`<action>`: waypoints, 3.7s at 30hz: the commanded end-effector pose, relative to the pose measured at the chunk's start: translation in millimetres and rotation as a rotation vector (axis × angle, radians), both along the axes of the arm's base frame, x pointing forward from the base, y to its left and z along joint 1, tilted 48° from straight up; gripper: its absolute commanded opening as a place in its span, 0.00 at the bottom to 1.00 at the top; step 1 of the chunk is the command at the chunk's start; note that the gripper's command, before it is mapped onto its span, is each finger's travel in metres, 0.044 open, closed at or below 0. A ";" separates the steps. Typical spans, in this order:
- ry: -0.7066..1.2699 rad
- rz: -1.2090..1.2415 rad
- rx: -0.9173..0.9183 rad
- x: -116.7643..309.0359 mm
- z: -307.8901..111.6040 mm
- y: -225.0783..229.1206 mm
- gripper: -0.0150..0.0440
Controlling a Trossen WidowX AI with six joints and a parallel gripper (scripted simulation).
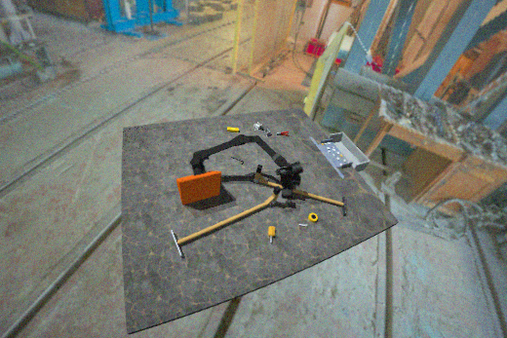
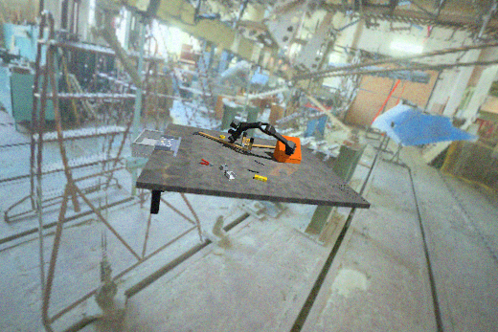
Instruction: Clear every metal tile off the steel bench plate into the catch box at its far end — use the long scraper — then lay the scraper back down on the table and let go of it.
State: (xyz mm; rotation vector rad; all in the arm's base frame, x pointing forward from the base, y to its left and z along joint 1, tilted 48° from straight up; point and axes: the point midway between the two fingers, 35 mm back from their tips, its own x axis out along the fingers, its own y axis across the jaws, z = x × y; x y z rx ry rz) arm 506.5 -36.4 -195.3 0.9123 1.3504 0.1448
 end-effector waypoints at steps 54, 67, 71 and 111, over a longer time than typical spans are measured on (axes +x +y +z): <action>-0.004 0.001 0.005 32.3 32.8 38.3 0.25; -0.025 0.006 -0.006 36.5 48.5 14.3 0.25; -0.036 0.010 -0.008 38.7 57.9 3.8 0.25; -0.099 0.086 0.017 15.0 28.1 -11.7 0.25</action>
